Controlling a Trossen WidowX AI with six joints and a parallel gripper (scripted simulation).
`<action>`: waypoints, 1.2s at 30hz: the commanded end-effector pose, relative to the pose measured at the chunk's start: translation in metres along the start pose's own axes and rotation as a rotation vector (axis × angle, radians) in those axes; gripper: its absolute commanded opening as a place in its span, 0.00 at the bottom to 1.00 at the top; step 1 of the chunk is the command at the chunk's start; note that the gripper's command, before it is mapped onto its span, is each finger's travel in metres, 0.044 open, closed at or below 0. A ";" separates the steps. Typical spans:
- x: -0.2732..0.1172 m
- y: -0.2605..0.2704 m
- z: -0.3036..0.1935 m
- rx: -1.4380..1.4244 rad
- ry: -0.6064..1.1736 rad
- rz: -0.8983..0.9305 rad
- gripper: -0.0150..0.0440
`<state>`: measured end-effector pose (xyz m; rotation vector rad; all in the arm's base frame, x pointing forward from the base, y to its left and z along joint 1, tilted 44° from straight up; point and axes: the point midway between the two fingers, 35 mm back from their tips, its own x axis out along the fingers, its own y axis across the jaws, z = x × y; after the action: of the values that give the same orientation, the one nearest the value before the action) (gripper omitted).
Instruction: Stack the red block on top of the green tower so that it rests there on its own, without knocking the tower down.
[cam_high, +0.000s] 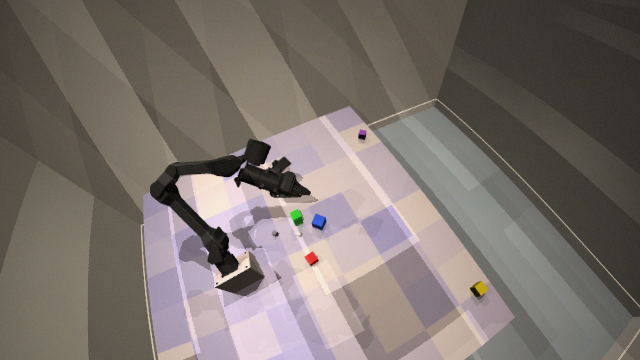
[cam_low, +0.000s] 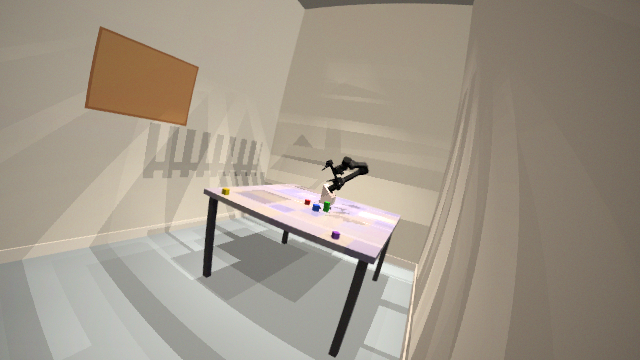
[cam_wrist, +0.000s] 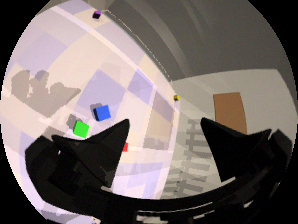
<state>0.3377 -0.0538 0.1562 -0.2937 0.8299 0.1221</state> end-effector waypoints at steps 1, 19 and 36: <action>0.015 0.000 -0.010 0.008 0.061 0.060 1.00; 0.081 0.018 -0.098 0.134 0.364 0.454 1.00; 0.108 0.052 -0.167 0.406 0.554 0.840 1.00</action>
<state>0.2837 -0.0567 -0.0345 0.3829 1.4529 0.6421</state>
